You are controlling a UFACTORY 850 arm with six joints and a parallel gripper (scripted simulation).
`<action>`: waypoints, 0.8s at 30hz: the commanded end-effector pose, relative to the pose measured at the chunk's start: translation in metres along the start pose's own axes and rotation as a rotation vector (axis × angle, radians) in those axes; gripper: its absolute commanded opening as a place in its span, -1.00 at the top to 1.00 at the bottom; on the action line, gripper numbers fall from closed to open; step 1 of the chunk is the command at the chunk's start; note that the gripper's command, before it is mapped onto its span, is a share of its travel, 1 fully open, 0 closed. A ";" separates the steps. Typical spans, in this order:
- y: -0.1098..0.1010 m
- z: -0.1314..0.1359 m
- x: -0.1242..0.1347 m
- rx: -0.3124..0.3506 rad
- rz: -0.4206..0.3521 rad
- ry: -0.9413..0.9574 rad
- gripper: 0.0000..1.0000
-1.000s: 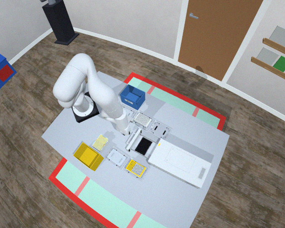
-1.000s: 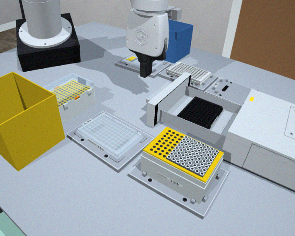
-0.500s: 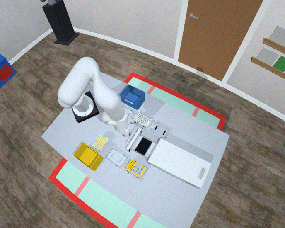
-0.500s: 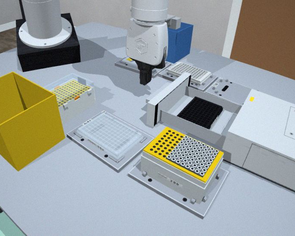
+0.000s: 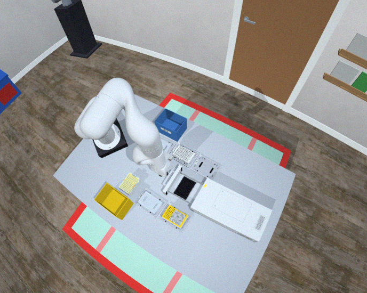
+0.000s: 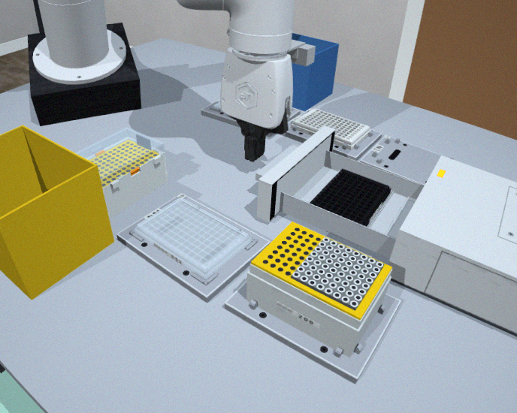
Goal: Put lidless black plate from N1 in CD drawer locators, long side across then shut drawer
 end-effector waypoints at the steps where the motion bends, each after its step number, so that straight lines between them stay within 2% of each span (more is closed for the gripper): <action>1: 0.003 0.000 0.000 0.013 0.002 0.001 1.00; 9: 0.003 0.000 0.000 0.013 0.002 0.001 1.00; 24: 0.003 0.021 0.004 0.013 0.002 0.001 1.00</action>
Point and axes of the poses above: the point where the finger pads meet when closed, its own y axis out along the fingers, its own z axis across the jaws, x = y × z, the point moved 6 cm from there along -y, back along the fingers, and after that the axes turned 10 degrees about -y, right-handed, at the moved point
